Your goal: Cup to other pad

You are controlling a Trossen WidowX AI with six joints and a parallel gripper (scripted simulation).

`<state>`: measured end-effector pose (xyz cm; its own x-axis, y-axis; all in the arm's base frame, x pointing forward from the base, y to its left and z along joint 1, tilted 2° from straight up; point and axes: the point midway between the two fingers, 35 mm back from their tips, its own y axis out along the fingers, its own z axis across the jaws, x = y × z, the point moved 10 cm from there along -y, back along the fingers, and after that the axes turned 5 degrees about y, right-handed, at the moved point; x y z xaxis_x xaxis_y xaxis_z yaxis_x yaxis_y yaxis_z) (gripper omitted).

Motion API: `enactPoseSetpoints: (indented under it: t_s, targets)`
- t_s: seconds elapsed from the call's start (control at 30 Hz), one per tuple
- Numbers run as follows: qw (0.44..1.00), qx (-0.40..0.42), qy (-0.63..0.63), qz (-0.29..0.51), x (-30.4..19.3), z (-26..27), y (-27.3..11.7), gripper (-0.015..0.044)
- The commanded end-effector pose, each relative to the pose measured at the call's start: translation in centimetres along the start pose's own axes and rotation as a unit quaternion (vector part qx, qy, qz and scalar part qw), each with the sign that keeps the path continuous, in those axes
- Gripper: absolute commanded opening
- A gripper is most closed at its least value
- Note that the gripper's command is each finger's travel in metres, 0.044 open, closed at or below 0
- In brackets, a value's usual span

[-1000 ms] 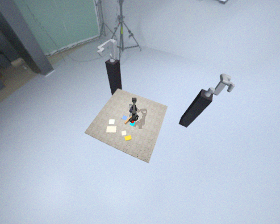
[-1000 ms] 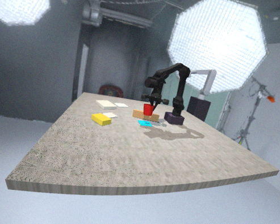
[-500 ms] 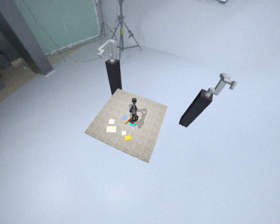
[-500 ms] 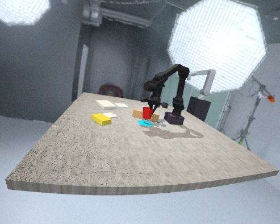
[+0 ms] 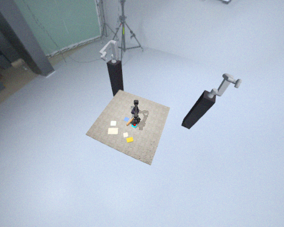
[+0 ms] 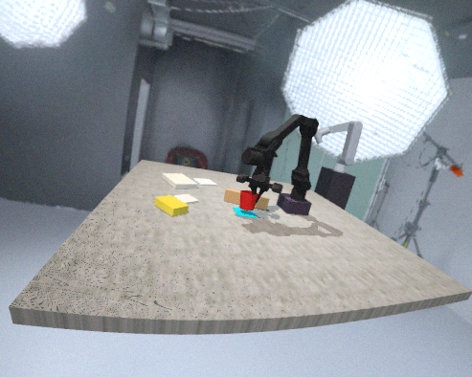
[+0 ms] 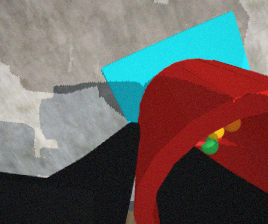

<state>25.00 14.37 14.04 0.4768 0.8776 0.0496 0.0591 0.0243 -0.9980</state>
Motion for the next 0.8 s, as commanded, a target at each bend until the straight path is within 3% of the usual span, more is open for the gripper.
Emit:
enactPoseSetpoints:
  t_s: [0.0, 0.63, 0.77]
  targets:
    - [1.000, -0.001, 0.002, 0.003, -0.09, 0.07, 0.64, 0.0000]
    - [1.000, 0.000, 0.000, 0.001, -0.07, 0.08, 1.20, 0.0000]
    - [1.000, 0.000, 0.000, 0.001, -0.07, 0.08, 1.20, 0.0105]
